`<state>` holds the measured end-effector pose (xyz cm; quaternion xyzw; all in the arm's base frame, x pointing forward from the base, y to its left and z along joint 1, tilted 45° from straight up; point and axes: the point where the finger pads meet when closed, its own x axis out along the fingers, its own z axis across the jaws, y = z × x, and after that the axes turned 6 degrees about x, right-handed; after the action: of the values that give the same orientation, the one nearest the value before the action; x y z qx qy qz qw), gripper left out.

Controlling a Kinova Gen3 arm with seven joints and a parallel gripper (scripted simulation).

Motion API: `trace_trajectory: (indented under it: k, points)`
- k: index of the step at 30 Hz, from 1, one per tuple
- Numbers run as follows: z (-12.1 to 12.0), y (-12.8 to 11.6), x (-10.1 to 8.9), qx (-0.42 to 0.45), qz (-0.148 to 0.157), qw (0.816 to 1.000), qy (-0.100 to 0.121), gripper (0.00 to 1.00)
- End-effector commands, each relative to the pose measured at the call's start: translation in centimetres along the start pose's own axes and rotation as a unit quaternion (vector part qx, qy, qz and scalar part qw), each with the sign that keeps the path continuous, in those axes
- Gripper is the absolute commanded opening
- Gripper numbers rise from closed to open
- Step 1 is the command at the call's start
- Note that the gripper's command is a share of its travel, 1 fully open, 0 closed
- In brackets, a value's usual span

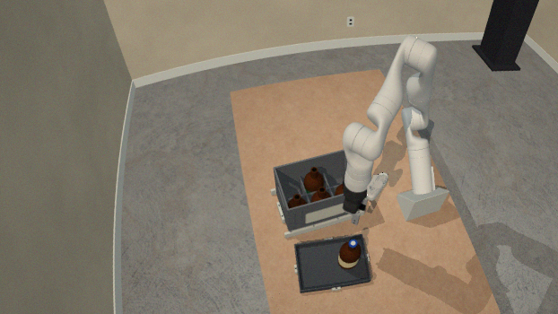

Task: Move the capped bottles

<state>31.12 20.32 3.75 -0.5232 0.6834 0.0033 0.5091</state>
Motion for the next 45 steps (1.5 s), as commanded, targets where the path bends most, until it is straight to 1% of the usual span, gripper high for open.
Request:
trace_trajectory:
  k: [1,2,16,18,19,33,35,36,45]
  points:
    - [-0.4,-0.5,-0.5,-0.005,-0.002,1.000,-0.008,1.00]
    - [-0.4,-0.3,-0.2,0.000,0.000,1.000,-0.002,1.00]
    - [-3.8,-3.4,-0.7,-0.005,-0.002,1.000,-0.007,1.00]
    - [-3.8,-3.4,-0.7,-0.005,-0.002,1.000,-0.007,1.00]
    - [-3.8,-3.2,-0.4,-0.001,-0.001,1.000,-0.002,1.00]
    - [-7.1,-6.5,-0.8,-0.005,-0.002,1.000,-0.007,1.00]
    - [-7.1,-6.5,-0.8,-0.005,-0.002,1.000,-0.007,1.00]
    - [-7.0,-6.3,-0.6,-0.001,-0.001,1.000,-0.002,1.00]
    - [-9.0,-8.5,-0.9,-0.004,-0.002,1.000,-0.006,1.00]
